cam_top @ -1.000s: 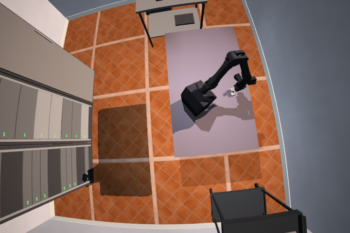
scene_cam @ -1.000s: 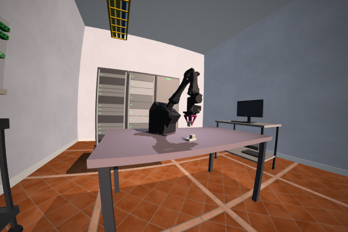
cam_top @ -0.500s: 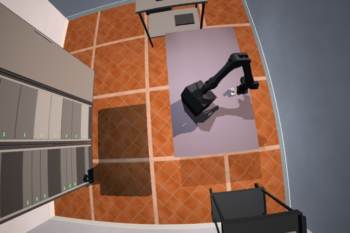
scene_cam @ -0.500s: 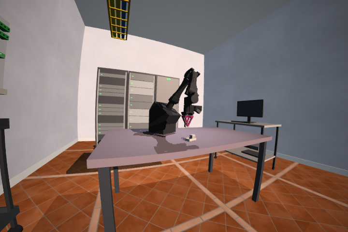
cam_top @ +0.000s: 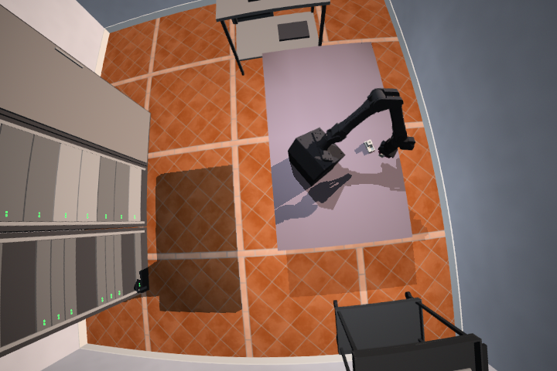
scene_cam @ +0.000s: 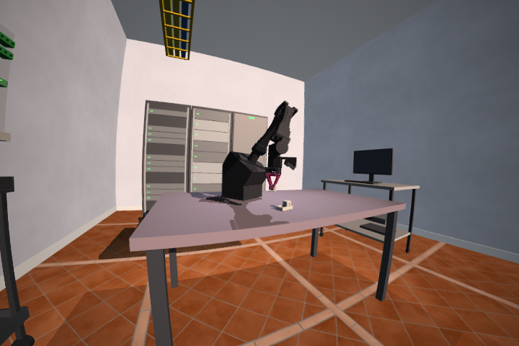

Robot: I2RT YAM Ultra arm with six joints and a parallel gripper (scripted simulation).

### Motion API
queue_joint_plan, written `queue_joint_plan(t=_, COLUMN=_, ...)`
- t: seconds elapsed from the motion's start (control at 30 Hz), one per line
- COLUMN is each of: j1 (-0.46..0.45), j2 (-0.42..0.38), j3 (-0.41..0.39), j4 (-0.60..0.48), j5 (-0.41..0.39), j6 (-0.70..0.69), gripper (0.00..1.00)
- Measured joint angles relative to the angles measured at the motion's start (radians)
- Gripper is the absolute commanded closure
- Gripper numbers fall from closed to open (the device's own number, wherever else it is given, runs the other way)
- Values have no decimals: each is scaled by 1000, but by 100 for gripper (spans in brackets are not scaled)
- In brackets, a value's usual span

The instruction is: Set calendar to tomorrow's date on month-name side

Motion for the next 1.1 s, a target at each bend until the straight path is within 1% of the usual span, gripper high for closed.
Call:
queue_joint_plan(t=0.2, j1=-33, j2=32, j3=26, j4=-7, j5=-18, j6=141, gripper=73)
queue_joint_plan(t=0.33, j1=-41, j2=39, j3=27, j4=-10, j5=-21, j6=189, gripper=73)
queue_joint_plan(t=0.87, j1=-32, j2=42, j3=27, j4=3, j5=-26, j6=225, gripper=73)
queue_joint_plan(t=1.0, j1=-15, j2=66, j3=21, j4=34, j5=-25, j6=235, gripper=73)
queue_joint_plan(t=1.1, j1=-2, j2=98, j3=21, j4=57, j5=-21, j6=245, gripper=73)
